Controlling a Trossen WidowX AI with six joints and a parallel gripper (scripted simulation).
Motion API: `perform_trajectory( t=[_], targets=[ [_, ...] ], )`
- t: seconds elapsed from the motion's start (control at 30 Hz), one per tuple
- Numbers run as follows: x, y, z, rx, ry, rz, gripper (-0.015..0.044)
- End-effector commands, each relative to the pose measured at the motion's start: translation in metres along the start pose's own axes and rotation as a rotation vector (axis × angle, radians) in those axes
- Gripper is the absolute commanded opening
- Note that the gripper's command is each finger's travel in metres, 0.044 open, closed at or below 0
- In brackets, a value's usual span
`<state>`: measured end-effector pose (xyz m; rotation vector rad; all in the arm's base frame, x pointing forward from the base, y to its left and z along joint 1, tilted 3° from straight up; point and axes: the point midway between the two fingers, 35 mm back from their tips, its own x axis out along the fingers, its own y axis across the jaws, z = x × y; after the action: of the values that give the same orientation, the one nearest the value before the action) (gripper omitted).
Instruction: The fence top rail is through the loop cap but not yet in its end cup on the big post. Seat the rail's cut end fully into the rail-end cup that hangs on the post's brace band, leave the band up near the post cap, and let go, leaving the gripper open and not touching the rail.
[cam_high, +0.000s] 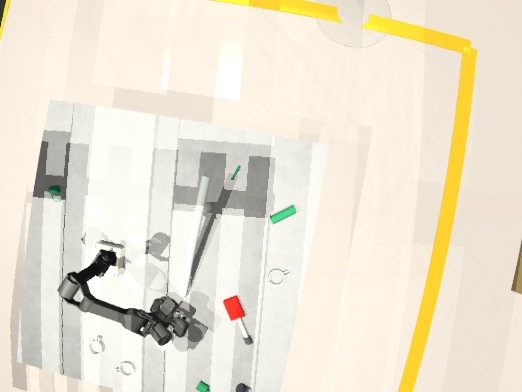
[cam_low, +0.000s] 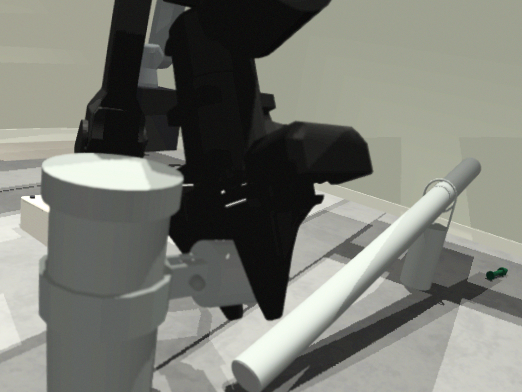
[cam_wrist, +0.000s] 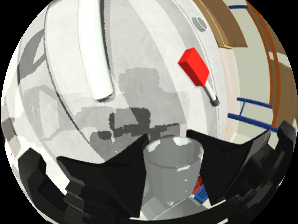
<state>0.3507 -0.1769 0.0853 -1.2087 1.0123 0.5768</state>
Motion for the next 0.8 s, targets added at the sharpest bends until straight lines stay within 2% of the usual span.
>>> perform_trajectory(
  t=[0.0, 0.77],
  targets=[
    [-0.0026, 0.0029, -0.0008, -0.02, -0.01, 0.0, 0.0],
    [-0.008, 0.0127, -0.0019, -0.125, -0.07, 0.002, 0.0]
  ],
)
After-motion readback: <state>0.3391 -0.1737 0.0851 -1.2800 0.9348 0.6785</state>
